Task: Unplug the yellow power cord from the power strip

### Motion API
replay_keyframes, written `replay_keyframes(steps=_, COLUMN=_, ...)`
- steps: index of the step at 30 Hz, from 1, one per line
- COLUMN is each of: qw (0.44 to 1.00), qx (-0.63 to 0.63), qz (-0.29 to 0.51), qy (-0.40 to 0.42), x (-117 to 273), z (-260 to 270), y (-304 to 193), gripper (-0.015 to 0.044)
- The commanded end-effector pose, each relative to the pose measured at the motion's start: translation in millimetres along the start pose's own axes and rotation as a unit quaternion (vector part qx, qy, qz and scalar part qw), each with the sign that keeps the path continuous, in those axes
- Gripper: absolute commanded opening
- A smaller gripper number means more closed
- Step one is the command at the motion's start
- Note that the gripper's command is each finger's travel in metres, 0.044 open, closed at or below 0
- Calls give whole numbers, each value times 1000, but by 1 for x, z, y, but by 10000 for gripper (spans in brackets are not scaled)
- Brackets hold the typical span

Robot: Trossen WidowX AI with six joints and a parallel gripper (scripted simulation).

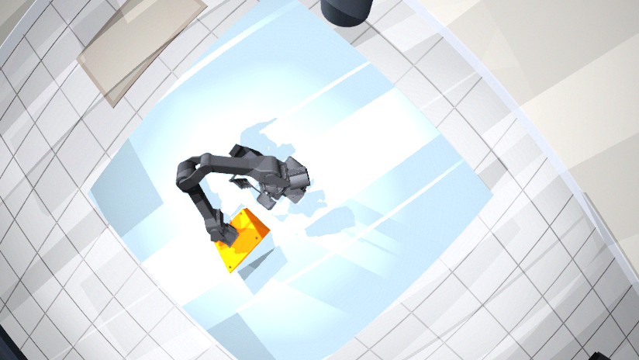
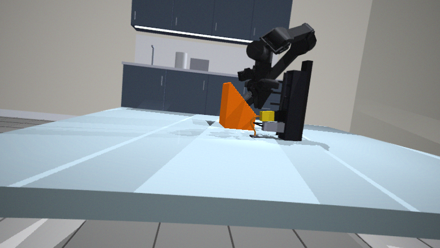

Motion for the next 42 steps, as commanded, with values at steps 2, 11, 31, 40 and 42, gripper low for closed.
replay_keyframes(steps=2, qw=1000, qx=-2, qz=2, qy=2, x=0, z=2, y=-8, gripper=160)
replay_keyframes(steps=11, qw=1000, qx=-2, qz=3, qy=2, x=0, z=4, y=-23, gripper=160)
replay_keyframes(steps=31, qw=1000, qx=-2, qz=3, qy=2, x=-12, z=6, y=-30, gripper=160)
replay_keyframes(steps=40, qw=1000, qx=1, qz=1, qy=0, x=-9, z=6, y=-30, gripper=22)
replay_keyframes(steps=42, qw=1000, qx=1, qz=1, qy=0, x=-9, z=6, y=-30, gripper=8)
Point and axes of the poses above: the point midway between the two fingers, 35 mm back from their tips, its own x axis back along the fingers, its own z axis across the jaws, y = z × x, the point moved 6 cm from there along x, back along the fingers, and after that the axes turned 11 degrees about x, right-handed, at the moved point
